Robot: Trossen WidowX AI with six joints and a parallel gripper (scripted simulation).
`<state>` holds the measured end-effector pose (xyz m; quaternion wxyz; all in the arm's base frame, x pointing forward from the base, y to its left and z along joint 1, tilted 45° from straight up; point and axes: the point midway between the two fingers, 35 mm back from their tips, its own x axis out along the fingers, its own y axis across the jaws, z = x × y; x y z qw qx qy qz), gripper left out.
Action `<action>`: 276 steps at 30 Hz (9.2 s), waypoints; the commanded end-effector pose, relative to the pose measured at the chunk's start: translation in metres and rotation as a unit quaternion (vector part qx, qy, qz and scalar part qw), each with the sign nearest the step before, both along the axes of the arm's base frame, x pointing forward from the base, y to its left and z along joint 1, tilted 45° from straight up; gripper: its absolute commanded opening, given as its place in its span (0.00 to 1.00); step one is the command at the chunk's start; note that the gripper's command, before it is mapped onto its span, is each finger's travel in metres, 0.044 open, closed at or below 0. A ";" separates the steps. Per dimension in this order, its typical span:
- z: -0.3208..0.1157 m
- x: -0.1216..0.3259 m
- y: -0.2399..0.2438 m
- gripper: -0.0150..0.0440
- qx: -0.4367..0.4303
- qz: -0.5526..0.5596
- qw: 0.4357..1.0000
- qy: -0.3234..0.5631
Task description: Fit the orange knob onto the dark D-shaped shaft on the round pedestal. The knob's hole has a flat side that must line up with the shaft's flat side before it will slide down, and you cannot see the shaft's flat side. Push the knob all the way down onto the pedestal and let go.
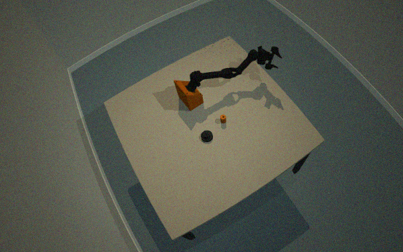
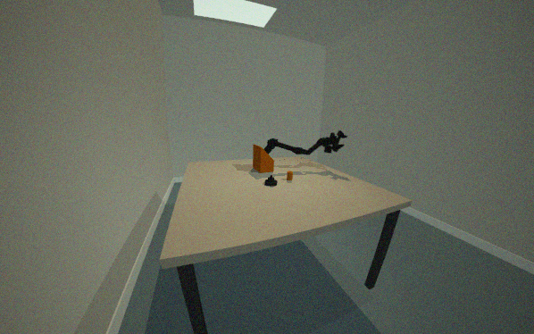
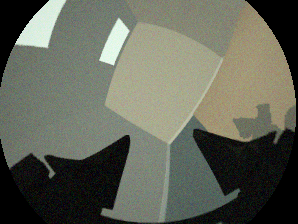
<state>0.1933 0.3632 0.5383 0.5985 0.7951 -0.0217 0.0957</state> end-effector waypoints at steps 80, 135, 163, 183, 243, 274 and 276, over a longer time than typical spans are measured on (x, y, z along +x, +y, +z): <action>-0.388 0.167 -0.325 1.00 0.669 -0.484 -0.564 0.016; -0.537 0.078 -0.204 1.00 0.463 -0.675 -0.553 -0.154; -0.557 0.072 -0.183 0.64 0.462 -0.676 -0.554 -0.153; -0.514 0.090 -0.230 0.25 0.469 -0.672 -0.551 -0.158; -0.568 0.132 -0.338 0.25 0.469 -0.673 -0.550 -0.159; -0.630 0.134 -0.339 0.25 0.469 -0.673 -0.551 -0.153; -0.629 0.135 -0.341 0.25 0.470 -0.674 -0.550 -0.151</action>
